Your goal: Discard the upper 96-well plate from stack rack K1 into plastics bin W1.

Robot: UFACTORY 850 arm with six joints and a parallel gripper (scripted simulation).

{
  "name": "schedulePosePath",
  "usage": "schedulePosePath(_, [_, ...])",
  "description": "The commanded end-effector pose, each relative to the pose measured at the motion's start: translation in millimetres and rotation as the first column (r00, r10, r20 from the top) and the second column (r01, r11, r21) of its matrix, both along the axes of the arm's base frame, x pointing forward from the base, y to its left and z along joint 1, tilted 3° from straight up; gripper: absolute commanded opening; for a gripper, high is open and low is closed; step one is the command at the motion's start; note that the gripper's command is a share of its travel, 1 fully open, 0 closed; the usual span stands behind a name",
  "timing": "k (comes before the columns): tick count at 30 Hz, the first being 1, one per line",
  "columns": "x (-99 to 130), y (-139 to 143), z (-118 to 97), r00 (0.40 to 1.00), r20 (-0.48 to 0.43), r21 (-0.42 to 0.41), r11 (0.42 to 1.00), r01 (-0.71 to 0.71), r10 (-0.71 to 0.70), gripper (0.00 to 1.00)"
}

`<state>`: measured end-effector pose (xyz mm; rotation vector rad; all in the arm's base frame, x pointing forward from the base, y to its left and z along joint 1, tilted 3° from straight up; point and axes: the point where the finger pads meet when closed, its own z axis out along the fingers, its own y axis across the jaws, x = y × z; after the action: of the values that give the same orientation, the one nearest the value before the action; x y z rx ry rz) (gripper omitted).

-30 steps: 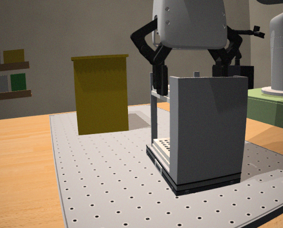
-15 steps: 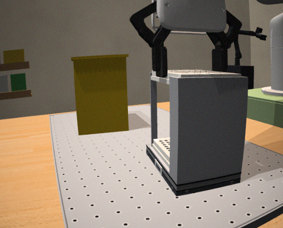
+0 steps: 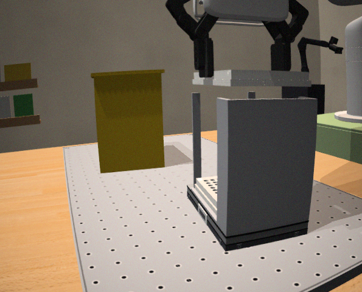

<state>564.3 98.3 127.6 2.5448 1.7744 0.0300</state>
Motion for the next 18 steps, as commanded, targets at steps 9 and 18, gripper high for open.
schedulePosePath(9, [0, 0, 16, 1.0, 0.002, 0.0, 1.0, 0.0, 0.0, 0.0])
schedulePosePath(18, [0, 1, 29, 1.0, 0.002, 0.0, 1.0, 0.0, 0.0, 0.0])
